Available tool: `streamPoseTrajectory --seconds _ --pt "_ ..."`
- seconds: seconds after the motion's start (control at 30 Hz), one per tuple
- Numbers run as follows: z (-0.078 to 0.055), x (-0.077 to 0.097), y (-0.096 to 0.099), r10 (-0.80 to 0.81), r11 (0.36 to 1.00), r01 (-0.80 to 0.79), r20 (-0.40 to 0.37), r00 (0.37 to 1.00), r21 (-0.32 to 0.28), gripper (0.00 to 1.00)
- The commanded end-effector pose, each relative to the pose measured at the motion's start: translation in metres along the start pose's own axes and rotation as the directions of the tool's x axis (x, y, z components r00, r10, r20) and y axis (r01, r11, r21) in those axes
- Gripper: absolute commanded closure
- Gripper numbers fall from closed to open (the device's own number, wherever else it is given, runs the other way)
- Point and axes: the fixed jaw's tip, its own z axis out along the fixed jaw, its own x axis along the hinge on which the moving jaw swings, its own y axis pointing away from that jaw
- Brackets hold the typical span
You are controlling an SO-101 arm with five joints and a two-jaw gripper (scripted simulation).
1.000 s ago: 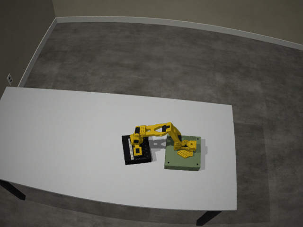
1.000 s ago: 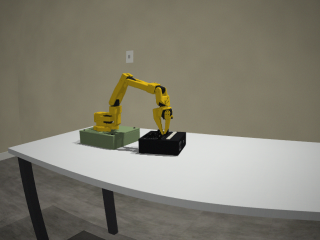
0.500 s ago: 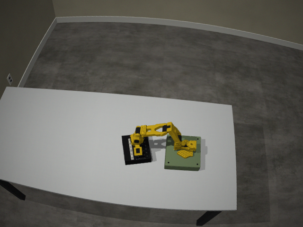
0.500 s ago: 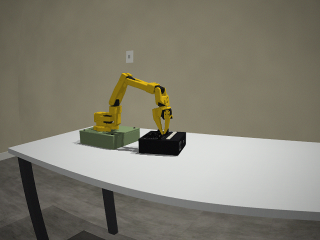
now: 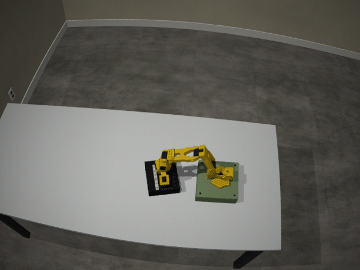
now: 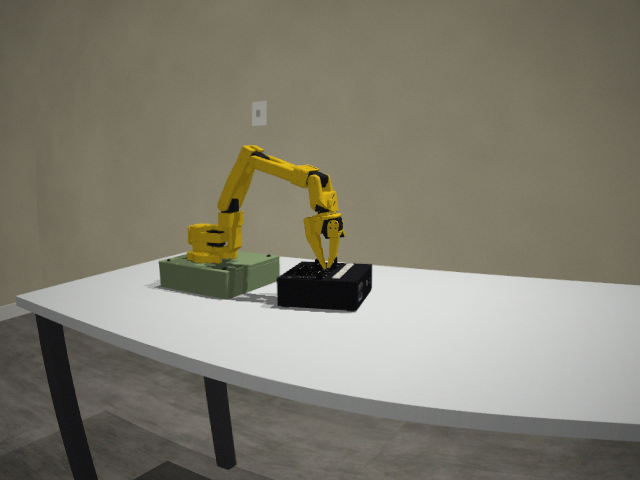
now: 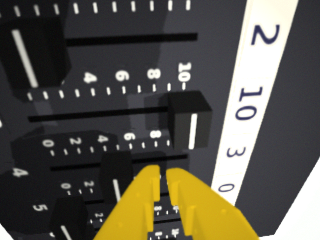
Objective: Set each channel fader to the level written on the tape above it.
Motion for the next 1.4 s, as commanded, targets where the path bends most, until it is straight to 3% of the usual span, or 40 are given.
streamPoseTrajectory --seconds 0.0,1.37 --pt "0.0194 0.0019 0.0265 0.021 0.991 -0.018 0.024 0.999 -0.129 1.00" --pt "0.0231 0.0012 0.0330 0.021 0.991 -0.018 0.023 0.999 -0.129 1.00"
